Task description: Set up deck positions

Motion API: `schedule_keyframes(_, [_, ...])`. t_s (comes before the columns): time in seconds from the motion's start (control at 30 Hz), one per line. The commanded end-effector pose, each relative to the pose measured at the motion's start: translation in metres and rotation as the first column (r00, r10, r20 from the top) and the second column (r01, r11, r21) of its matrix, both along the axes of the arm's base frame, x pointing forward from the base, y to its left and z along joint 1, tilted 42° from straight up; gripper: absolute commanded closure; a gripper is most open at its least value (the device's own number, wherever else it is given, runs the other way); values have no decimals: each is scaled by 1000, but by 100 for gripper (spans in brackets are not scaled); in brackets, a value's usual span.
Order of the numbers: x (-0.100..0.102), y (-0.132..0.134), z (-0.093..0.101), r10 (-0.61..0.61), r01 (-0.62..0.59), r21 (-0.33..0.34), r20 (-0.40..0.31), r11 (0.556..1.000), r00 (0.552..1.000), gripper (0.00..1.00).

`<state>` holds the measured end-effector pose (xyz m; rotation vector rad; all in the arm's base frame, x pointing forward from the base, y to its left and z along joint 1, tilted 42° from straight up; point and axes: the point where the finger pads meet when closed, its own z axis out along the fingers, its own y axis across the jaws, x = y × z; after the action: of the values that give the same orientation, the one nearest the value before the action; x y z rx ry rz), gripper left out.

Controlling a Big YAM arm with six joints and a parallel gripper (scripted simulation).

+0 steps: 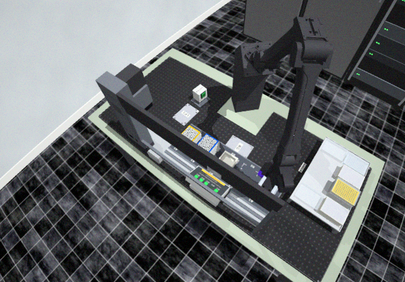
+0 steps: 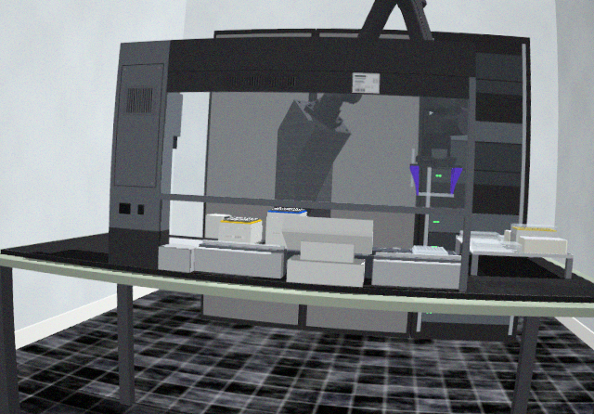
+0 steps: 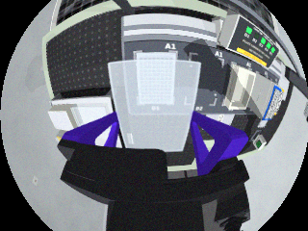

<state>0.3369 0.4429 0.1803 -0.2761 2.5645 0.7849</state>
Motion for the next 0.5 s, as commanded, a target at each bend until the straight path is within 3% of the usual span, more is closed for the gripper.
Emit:
schedule_keyframes(0.0, [2, -9, 15, -3, 3, 12, 18, 1000, 1000, 100])
schedule_keyframes(0.2, [-1, -12, 21, -1, 0, 16, 21, 1000, 1000, 100])
schedule_keyframes(0.27, [0, -10, 9, -1, 1, 0, 8, 1000, 1000, 100])
schedule_keyframes(0.47, [0, -10, 8, -1, 1, -1, 7, 1000, 1000, 100])
